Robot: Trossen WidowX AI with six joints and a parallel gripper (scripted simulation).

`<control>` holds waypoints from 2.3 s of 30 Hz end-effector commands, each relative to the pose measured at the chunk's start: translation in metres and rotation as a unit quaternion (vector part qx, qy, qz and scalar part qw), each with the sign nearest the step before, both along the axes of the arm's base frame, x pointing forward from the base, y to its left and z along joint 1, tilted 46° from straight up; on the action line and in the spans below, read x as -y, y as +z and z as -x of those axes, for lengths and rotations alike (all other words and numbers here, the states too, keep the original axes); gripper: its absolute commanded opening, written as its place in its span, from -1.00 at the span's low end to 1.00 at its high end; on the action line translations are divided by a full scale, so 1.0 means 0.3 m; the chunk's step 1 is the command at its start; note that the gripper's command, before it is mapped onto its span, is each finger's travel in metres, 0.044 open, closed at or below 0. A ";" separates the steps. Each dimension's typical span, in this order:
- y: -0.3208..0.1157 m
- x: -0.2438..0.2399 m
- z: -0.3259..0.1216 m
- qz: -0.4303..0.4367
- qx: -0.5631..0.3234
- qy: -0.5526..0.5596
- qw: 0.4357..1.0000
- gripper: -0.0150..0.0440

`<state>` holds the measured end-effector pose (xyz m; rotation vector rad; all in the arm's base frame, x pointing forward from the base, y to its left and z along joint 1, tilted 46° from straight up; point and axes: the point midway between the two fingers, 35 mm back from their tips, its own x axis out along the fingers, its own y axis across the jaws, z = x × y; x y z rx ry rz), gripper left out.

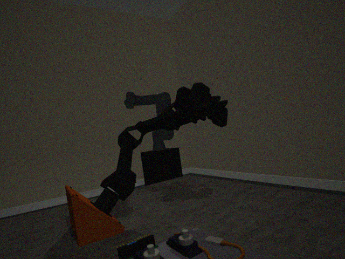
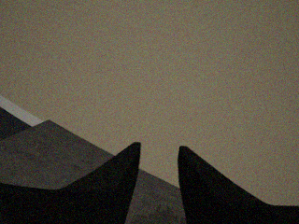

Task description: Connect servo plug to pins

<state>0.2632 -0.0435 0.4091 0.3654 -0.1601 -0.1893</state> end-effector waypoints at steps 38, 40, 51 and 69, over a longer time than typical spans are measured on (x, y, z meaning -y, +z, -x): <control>-0.305 -0.145 -0.219 0.105 -0.088 0.114 0.984 -0.10; -0.316 -0.145 -0.232 0.082 -0.100 0.120 0.984 -0.10; -0.381 -0.144 -0.298 -0.050 -0.166 0.140 0.975 -0.10; -0.495 -0.134 -0.377 -0.276 -0.270 0.129 0.913 -0.10</control>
